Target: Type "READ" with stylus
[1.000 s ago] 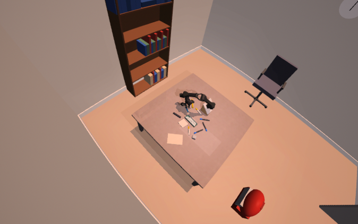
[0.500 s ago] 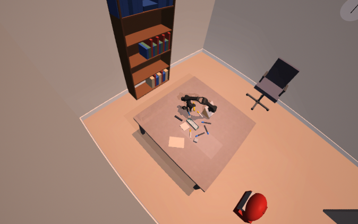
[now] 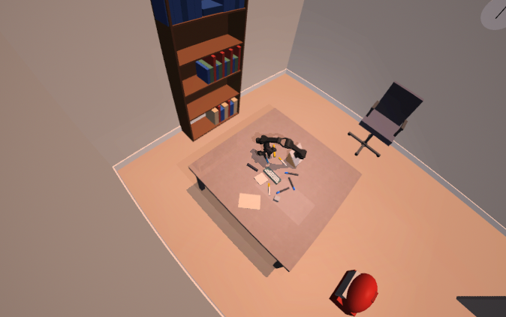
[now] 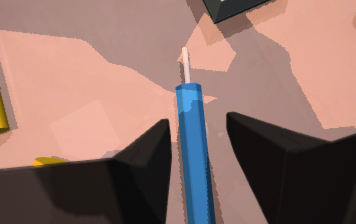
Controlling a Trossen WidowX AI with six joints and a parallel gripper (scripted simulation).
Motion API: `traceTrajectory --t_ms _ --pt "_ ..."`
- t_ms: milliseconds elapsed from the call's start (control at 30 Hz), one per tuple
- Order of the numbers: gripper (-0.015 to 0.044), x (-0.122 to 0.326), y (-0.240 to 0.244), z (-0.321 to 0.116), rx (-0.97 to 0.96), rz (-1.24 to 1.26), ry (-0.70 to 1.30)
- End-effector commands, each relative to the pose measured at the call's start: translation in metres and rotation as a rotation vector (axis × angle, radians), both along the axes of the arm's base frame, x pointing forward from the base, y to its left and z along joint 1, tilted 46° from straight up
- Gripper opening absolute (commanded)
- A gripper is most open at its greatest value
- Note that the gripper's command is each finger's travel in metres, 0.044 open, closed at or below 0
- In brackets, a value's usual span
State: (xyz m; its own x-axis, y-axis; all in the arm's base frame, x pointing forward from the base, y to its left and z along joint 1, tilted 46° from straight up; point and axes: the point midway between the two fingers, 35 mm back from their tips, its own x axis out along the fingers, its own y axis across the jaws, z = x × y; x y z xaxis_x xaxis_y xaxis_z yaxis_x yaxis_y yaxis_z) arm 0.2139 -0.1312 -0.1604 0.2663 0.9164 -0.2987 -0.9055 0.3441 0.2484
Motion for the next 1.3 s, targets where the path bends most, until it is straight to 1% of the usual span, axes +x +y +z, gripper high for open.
traceTrajectory --t_ms 0,1267 --pt "0.015 -0.001 0.004 -0.002 0.009 -0.005 0.006" --pt "0.015 0.001 0.022 -0.02 0.01 -0.005 0.006"
